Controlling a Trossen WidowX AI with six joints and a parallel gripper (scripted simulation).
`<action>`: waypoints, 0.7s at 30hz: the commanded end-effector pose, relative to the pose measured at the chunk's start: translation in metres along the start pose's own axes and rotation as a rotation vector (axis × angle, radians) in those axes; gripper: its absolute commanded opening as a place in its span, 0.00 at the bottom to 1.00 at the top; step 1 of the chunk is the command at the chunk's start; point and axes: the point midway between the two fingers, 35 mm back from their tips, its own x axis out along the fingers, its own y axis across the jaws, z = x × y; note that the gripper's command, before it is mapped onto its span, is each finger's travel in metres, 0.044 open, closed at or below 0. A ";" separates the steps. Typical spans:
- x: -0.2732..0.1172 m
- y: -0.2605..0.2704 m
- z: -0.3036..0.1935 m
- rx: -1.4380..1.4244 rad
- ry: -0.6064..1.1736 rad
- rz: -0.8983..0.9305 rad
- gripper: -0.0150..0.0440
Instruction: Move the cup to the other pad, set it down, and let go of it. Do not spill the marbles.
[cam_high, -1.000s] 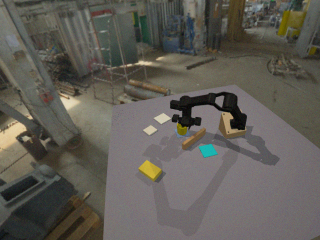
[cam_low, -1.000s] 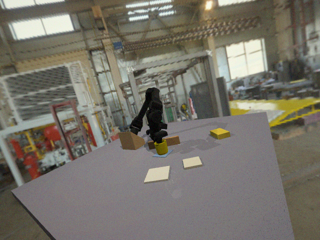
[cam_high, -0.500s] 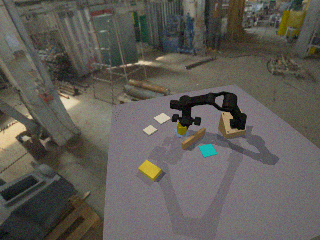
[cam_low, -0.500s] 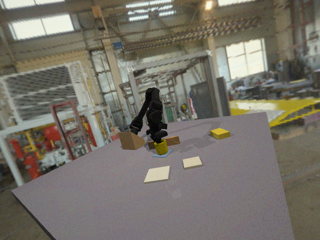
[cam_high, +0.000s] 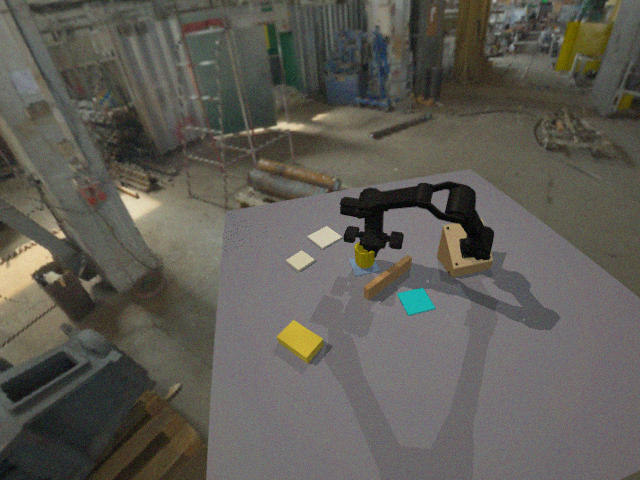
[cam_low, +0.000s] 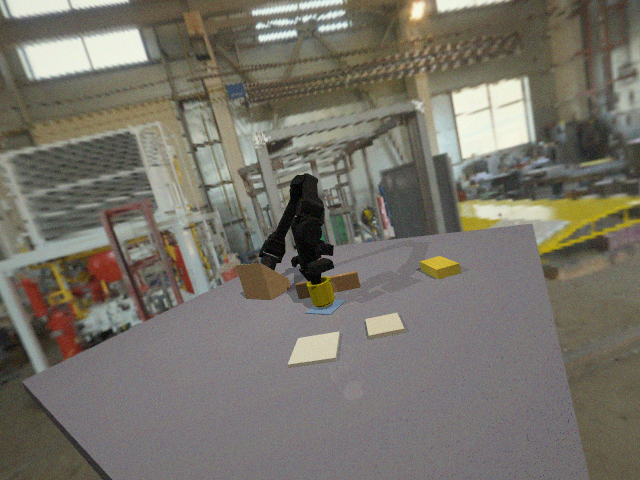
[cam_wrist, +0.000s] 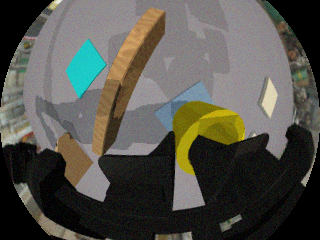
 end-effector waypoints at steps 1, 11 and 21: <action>-0.016 -0.003 0.000 -0.008 0.005 -0.009 0.25; -0.051 -0.003 0.000 -0.005 0.005 -0.006 0.25; -0.067 -0.001 -0.001 -0.004 0.003 -0.005 0.25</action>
